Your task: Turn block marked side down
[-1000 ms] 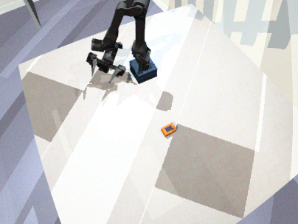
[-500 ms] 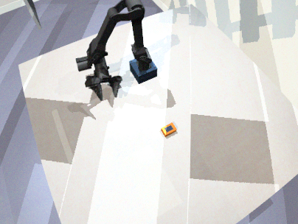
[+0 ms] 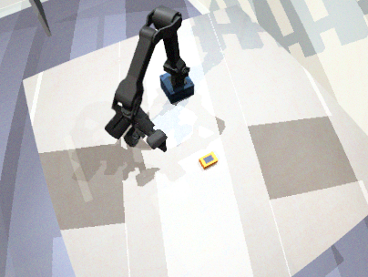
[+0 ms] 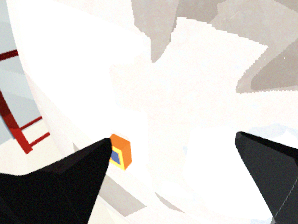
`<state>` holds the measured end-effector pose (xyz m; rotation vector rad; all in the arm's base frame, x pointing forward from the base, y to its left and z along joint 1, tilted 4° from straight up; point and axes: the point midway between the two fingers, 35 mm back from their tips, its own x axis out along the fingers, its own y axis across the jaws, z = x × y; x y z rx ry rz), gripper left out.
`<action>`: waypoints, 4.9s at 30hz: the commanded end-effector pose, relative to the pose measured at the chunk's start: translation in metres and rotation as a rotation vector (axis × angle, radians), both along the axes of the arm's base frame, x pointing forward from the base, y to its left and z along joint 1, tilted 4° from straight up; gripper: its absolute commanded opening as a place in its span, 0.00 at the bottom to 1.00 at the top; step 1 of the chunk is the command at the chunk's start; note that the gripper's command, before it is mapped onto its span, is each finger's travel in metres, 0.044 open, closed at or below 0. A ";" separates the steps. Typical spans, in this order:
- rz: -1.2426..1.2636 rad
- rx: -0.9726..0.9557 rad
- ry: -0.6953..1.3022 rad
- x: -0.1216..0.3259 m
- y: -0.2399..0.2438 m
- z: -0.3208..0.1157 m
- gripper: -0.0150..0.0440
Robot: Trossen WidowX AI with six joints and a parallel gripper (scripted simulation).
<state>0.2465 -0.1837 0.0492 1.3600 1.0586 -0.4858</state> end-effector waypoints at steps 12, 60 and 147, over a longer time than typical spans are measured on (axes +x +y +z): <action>0.983 -0.510 0.139 0.098 0.118 0.022 1.00; 1.310 -0.680 0.151 0.119 0.167 -0.044 1.00; 1.006 -1.041 -0.492 0.126 0.165 -0.043 0.25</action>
